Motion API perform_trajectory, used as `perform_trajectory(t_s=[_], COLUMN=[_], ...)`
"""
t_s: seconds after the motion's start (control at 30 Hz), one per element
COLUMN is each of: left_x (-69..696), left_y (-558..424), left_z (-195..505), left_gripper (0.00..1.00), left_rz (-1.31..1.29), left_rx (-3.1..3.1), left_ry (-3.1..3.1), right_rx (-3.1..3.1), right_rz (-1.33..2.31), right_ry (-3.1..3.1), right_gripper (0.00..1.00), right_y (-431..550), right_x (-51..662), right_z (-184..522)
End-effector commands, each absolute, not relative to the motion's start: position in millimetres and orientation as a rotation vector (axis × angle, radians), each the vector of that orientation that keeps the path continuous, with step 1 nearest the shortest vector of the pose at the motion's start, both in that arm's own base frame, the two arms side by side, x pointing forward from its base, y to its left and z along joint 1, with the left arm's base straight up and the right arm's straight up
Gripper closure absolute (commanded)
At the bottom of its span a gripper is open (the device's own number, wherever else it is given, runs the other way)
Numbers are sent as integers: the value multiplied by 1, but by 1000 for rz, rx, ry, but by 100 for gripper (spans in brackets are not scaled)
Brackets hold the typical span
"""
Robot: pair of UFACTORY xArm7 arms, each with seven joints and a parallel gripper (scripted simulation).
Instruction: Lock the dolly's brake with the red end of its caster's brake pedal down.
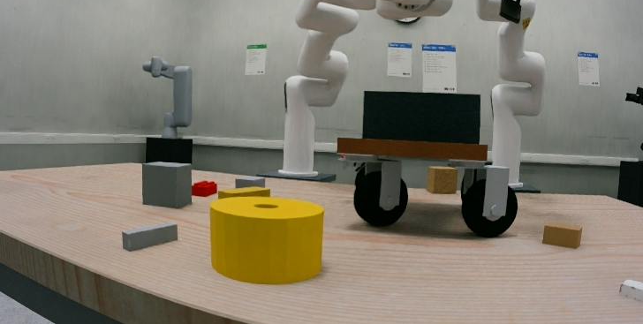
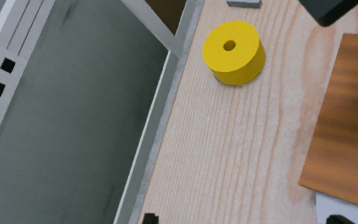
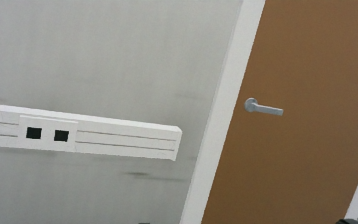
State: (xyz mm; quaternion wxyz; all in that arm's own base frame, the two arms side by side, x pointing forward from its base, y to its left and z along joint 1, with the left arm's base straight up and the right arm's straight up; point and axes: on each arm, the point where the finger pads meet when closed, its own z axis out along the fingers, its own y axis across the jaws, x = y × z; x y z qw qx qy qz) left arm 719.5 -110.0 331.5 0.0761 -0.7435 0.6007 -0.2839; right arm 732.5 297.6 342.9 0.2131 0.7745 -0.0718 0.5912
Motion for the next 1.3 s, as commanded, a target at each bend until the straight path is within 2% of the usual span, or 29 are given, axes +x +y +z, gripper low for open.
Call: perform_trajectory(t_s=[0.0, 0.53, 0.57, 1.27], left_x=[720, 720, 720, 720], left_y=[-110, -110, -110, -110], left_z=[334, 334, 334, 334], left_gripper=[0, 0, 0, 0], left_rz=[-855, -855, -855, -855], left_rx=[-2226, -2226, -2226, -2226], left_ry=[1799, 1799, 1799, 1799], right_rx=[2149, 2149, 2149, 2471], right_rz=[1645, 1645, 1644, 1000], right_ry=[-202, -202, -202, -255], right_gripper=[0, 0, 100, 100], right_y=[298, 298, 297, 213], right_x=[733, 733, 732, 662], right_z=[345, 345, 345, 316])
